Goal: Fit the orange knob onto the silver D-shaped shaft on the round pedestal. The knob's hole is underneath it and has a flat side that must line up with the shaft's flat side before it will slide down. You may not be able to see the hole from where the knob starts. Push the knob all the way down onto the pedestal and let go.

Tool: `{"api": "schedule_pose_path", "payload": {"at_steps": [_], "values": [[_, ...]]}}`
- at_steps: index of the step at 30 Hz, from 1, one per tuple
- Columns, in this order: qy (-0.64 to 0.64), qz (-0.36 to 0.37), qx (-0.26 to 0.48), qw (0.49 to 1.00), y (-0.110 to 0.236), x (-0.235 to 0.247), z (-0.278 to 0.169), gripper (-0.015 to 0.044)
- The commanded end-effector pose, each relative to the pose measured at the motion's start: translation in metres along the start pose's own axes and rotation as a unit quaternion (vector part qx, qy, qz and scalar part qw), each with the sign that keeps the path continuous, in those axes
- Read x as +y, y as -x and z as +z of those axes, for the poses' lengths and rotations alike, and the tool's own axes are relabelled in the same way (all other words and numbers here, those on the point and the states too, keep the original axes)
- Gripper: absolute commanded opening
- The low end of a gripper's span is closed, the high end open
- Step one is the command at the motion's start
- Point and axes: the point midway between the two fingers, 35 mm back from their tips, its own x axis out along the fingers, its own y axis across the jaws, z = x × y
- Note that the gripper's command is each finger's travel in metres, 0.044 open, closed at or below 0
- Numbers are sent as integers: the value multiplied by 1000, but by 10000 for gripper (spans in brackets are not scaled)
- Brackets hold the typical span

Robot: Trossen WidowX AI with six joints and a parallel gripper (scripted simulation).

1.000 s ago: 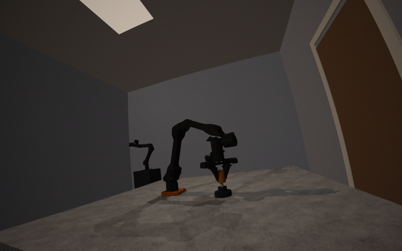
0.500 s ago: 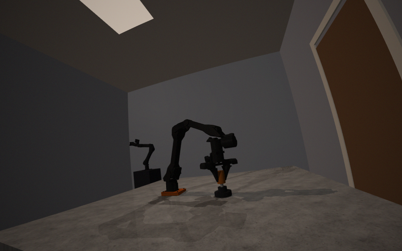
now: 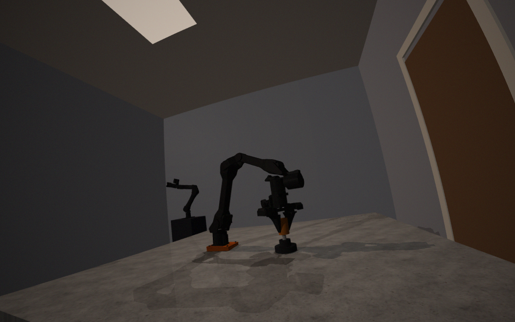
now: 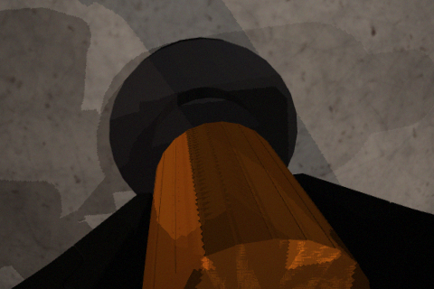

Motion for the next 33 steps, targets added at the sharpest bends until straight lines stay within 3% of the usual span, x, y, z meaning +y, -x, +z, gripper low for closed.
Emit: {"api": "schedule_pose_path", "payload": {"at_steps": [1,33], "values": [[31,-1,0,1000,-1,1,0,0],[44,-1,0,999,1,0,0,0]]}}
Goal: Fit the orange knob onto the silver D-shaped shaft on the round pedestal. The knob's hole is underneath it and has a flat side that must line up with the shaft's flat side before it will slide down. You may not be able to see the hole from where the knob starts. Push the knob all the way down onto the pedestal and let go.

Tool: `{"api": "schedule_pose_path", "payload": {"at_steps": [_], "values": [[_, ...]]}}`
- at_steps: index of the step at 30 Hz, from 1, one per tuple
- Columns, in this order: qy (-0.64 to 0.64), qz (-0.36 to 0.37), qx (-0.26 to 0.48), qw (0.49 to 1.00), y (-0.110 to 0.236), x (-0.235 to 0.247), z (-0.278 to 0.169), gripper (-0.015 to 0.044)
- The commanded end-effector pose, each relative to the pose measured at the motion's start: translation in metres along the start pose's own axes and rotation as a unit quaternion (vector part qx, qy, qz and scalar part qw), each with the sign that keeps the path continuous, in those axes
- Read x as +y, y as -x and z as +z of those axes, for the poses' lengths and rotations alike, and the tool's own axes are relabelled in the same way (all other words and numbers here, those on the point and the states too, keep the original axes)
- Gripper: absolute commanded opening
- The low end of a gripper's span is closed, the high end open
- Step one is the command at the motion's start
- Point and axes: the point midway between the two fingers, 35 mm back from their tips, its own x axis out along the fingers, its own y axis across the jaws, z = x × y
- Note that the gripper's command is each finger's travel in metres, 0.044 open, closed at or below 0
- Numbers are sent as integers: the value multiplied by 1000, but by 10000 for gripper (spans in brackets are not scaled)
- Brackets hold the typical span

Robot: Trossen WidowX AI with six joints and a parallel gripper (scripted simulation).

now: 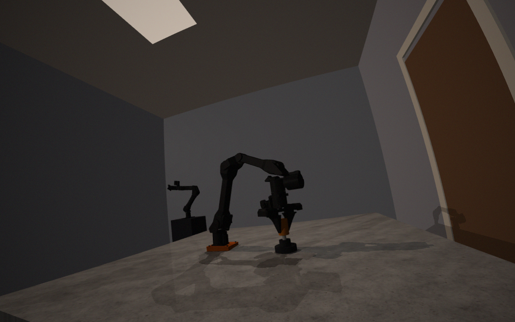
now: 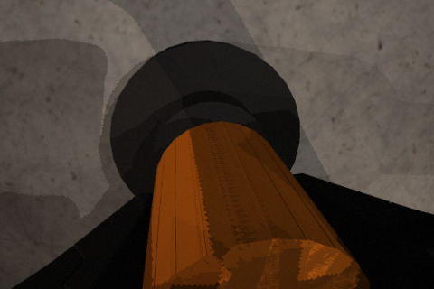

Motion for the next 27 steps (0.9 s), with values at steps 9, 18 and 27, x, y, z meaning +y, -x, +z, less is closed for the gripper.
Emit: {"api": "schedule_pose_path", "payload": {"at_steps": [9,18,27], "values": [[104,-1,3,995,3,0,-1,0],[104,-1,3,995,-2,0,0,0],[104,-1,3,995,-3,0,0,0]]}}
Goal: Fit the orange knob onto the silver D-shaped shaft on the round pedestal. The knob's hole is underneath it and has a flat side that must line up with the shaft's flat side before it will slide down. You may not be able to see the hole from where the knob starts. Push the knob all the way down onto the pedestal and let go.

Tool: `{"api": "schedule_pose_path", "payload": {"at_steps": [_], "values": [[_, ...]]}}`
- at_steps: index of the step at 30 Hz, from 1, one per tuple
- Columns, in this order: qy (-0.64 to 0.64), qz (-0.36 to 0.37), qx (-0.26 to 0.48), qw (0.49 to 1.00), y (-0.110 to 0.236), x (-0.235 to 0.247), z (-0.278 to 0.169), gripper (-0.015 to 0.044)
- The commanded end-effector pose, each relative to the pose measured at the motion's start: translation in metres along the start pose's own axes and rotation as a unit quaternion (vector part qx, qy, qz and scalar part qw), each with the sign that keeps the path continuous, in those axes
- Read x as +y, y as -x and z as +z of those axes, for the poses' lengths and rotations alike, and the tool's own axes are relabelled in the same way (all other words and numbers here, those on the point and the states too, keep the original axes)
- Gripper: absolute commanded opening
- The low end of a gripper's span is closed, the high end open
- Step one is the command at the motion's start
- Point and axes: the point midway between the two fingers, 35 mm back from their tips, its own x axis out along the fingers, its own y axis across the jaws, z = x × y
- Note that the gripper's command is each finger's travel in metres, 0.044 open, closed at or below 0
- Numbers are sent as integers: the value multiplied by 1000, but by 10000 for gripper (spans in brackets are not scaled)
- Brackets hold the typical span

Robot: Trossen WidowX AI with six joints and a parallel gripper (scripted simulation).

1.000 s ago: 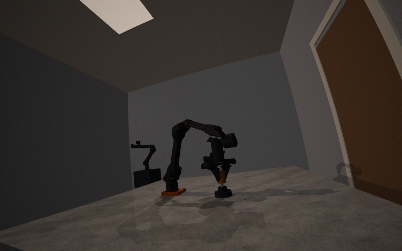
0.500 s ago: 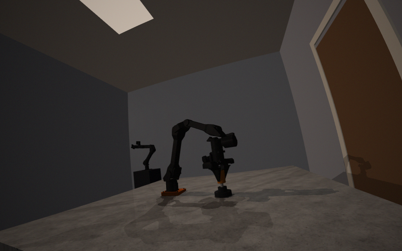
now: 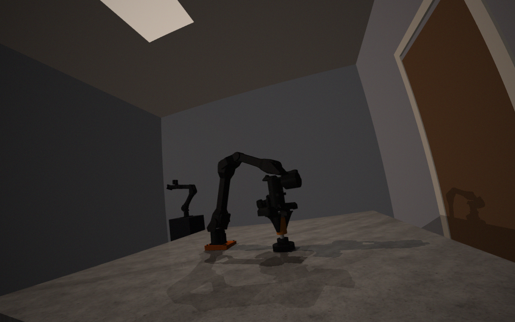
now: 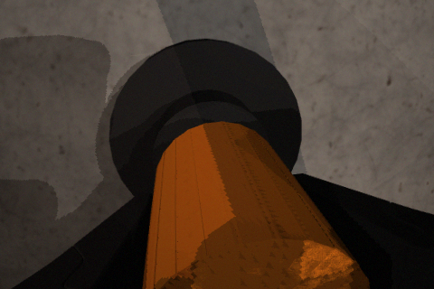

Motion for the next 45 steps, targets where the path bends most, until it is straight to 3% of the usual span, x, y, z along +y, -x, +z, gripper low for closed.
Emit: {"api": "schedule_pose_path", "payload": {"at_steps": [1,45], "values": [[2,0,1,1000,0,0,0,0],[-10,0,1,1000,7,0,0,0]]}}
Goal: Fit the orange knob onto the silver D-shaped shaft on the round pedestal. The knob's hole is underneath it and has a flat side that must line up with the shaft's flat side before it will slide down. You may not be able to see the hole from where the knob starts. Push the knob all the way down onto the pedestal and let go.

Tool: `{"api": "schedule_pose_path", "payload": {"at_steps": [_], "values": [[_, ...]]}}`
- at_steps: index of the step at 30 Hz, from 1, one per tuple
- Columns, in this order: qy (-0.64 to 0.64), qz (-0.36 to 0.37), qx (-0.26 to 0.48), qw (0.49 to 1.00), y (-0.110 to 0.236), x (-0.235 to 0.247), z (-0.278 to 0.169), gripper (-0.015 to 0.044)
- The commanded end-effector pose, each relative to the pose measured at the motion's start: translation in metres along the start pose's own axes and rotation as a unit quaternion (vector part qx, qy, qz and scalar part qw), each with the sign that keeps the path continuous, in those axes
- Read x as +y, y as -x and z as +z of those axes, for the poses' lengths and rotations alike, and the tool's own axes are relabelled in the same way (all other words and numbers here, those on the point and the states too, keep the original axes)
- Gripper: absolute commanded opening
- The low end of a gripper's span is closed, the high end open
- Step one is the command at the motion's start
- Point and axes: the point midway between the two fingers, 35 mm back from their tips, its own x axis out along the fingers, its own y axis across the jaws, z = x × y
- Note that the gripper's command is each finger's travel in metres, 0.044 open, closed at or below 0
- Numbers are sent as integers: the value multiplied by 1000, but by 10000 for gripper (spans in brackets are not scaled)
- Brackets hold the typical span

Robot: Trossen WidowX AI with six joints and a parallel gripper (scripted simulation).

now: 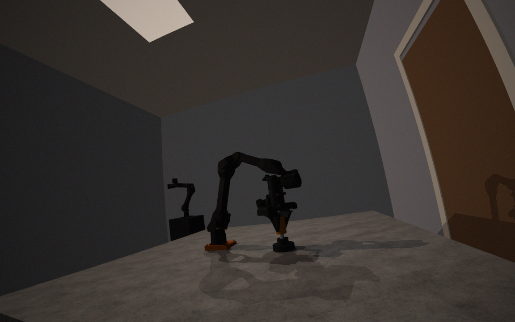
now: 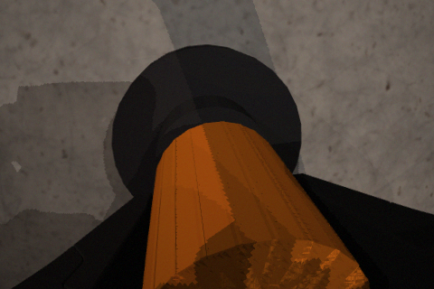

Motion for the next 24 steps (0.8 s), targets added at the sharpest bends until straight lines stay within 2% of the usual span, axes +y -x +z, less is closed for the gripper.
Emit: {"api": "schedule_pose_path", "payload": {"at_steps": [1,6,12,18,24], "values": [[-25,-1,5,1000,5,0,-1,0],[-154,-2,5,988,5,0,-2,0],[-357,-3,5,934,3,0,-4,0],[-543,-4,4,840,0,1,-3,0],[-706,-4,3,708,-2,1,-2,0]]}}
